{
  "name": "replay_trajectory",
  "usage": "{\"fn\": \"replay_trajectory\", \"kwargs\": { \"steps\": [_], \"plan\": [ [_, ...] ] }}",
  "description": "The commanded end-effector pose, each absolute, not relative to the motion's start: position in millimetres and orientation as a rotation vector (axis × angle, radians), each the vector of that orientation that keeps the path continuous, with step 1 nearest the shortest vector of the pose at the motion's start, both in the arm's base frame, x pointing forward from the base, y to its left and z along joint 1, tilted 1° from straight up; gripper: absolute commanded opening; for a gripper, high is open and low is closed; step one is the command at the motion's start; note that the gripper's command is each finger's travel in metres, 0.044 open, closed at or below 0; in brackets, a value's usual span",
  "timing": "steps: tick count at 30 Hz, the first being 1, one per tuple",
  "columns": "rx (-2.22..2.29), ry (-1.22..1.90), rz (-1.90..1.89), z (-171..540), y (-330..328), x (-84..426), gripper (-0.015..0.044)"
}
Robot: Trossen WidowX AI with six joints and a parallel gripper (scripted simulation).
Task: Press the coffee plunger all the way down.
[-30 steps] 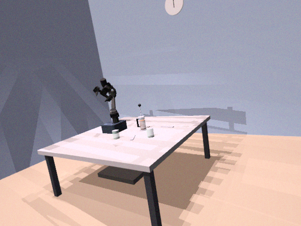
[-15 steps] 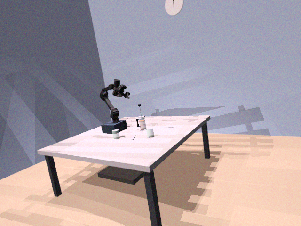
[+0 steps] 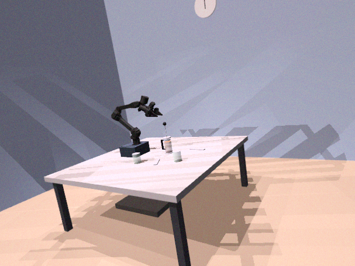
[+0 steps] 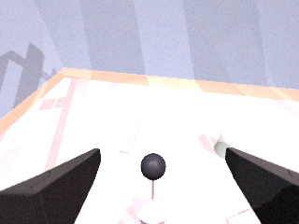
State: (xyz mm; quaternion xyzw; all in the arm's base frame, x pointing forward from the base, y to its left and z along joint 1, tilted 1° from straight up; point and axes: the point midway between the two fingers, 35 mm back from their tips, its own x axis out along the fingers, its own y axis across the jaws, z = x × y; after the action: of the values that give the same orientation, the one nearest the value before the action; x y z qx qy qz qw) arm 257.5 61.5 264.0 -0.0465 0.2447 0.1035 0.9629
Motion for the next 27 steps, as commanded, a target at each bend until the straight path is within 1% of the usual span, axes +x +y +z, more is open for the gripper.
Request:
{"fn": "replay_trajectory", "kwargs": {
  "steps": [1, 5, 27],
  "plan": [
    [-0.078, 0.508, 0.234, 233.6, 67.9, 255.3, 0.0440],
    [-0.077, 0.508, 0.230, 210.1, 66.1, 255.5, 0.0440],
    [-0.076, 0.506, 0.227, 199.8, 70.6, 278.3, 0.0440]
  ]
}}
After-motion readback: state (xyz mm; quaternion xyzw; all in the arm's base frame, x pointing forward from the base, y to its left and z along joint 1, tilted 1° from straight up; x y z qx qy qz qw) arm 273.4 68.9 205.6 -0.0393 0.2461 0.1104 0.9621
